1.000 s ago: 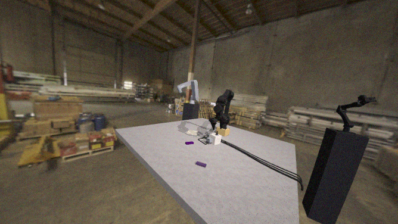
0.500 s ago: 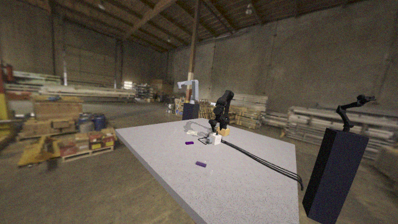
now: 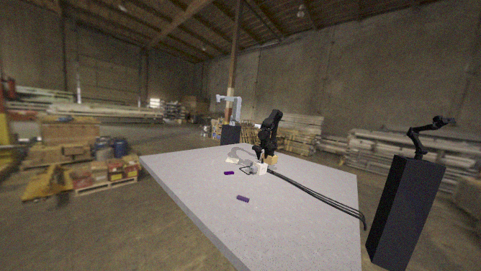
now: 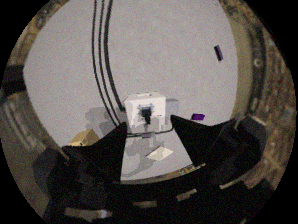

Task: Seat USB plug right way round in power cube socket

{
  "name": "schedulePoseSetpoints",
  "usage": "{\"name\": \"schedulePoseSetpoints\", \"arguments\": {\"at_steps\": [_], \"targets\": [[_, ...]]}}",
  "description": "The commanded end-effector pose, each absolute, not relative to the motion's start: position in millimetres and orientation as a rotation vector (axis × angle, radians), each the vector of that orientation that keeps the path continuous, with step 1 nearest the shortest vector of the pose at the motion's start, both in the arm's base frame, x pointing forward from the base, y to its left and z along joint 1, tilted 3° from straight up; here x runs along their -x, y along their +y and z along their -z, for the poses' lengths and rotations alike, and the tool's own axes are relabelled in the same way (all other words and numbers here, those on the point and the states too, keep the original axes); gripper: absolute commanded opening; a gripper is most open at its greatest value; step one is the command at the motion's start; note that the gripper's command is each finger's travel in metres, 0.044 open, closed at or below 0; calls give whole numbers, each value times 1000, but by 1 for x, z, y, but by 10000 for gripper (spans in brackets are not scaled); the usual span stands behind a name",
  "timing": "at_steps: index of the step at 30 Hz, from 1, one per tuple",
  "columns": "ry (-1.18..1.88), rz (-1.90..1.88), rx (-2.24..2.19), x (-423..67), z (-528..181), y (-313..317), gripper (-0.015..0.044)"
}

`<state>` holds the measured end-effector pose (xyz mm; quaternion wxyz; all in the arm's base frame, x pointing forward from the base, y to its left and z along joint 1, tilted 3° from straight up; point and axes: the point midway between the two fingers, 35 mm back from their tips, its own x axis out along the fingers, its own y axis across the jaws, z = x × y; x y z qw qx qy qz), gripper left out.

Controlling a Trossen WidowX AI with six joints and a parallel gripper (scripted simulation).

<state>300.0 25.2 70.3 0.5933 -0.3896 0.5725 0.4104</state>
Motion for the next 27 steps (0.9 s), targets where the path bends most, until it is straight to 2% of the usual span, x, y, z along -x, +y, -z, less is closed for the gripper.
{"name": "schedulePoseSetpoints", "arguments": {"at_steps": [1, 10, 13, 27], "targets": [[1331, -954, 905, -300, -70, 25, 256], [1331, -954, 905, -300, -70, 25, 20], [1331, -954, 905, -300, -70, 25, 0], [1331, -954, 905, -300, -70, 25, 0]]}}
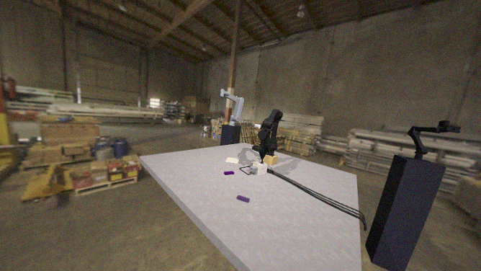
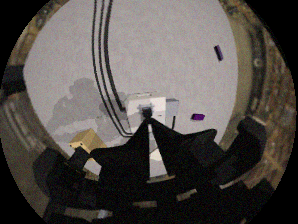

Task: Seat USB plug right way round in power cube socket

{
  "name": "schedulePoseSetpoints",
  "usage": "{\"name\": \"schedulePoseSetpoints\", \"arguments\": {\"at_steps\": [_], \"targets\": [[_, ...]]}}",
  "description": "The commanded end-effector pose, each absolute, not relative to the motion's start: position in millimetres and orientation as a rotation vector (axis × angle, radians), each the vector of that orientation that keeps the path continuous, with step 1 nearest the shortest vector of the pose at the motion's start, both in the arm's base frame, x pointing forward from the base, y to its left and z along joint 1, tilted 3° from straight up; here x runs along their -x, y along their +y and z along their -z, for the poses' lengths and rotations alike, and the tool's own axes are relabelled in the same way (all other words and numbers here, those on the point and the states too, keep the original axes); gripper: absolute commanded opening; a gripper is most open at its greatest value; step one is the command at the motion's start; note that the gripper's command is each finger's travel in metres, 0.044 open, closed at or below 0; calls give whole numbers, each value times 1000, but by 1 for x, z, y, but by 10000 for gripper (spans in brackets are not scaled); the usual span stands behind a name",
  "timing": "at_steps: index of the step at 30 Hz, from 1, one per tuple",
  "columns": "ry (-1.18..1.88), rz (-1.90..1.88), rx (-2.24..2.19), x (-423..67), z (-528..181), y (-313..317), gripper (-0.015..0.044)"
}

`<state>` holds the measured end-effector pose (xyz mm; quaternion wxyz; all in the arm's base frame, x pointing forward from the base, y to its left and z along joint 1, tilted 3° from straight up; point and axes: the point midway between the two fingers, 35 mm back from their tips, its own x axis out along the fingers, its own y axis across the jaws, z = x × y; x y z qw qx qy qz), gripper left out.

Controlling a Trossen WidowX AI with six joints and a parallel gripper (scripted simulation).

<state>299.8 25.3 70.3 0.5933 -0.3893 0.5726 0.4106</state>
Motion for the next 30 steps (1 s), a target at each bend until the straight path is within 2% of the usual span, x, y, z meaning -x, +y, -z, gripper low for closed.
{"name": "schedulePoseSetpoints", "arguments": {"at_steps": [1, 30], "targets": [[1331, -954, 905, -300, -70, 25, 0], [1331, -954, 905, -300, -89, 24, 0]]}}
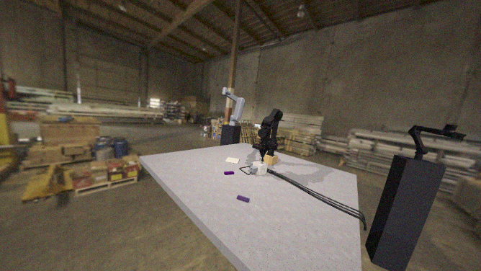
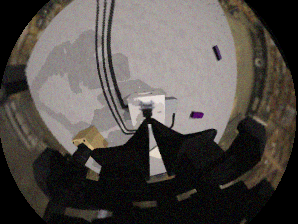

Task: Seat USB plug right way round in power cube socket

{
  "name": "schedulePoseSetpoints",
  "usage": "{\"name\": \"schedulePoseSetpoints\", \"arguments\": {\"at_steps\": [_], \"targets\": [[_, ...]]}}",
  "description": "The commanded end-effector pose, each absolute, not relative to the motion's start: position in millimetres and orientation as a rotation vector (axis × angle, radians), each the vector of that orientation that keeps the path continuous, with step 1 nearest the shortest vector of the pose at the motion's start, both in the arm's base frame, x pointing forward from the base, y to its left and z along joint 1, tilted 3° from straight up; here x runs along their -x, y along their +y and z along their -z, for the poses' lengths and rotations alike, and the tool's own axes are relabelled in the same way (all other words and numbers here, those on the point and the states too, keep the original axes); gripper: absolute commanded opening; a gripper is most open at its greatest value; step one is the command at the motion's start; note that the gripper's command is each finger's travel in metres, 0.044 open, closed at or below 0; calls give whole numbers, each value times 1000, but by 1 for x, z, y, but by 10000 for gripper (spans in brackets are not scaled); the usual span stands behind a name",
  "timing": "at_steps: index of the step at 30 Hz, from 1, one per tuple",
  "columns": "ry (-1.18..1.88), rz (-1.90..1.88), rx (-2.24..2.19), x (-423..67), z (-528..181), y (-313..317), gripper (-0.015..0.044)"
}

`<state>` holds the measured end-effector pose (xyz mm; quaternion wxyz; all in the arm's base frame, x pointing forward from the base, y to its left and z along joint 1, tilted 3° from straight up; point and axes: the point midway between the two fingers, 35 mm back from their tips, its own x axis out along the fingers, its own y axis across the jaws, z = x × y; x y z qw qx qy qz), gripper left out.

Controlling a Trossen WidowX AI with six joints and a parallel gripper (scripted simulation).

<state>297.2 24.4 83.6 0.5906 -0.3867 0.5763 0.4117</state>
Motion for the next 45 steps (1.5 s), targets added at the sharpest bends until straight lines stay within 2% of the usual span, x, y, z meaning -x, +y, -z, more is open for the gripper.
{"name": "schedulePoseSetpoints", "arguments": {"at_steps": [1, 26, 45], "targets": [[1331, -954, 905, -300, -89, 24, 0], [1340, -945, 892, -299, -99, 24, 0], [1483, -588, 527, -298, -98, 24, 0]]}}
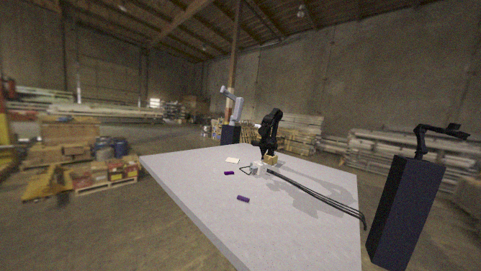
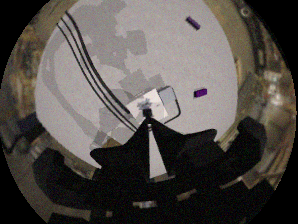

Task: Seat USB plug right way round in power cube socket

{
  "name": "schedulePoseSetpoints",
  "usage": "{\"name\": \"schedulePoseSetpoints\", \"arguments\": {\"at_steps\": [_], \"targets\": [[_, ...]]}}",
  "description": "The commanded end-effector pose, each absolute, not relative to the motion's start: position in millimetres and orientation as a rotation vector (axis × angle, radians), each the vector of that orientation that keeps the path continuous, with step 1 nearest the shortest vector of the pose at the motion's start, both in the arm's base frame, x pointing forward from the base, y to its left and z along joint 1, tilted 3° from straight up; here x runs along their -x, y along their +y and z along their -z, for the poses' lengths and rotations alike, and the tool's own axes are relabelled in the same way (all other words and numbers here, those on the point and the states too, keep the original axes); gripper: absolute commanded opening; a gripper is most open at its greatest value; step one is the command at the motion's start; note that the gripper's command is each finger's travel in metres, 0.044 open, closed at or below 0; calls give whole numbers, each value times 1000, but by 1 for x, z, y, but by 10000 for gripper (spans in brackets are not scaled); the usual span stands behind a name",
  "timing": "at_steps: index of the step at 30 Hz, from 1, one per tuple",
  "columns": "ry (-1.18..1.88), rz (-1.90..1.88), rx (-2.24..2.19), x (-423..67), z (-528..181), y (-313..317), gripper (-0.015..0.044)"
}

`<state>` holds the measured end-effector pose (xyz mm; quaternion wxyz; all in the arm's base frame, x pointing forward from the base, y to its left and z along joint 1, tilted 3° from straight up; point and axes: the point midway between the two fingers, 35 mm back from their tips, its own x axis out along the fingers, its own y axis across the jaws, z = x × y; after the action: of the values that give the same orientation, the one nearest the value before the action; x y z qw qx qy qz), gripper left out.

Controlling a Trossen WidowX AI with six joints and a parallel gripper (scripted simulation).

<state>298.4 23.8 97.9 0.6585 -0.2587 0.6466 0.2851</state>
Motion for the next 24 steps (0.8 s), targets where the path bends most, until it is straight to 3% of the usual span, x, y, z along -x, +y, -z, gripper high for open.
{"name": "schedulePoseSetpoints", "arguments": {"at_steps": [1, 24], "targets": [[1489, -568, 507, -298, -98, 24, 0], [1568, -99, 35, -298, -98, 24, 0]]}}
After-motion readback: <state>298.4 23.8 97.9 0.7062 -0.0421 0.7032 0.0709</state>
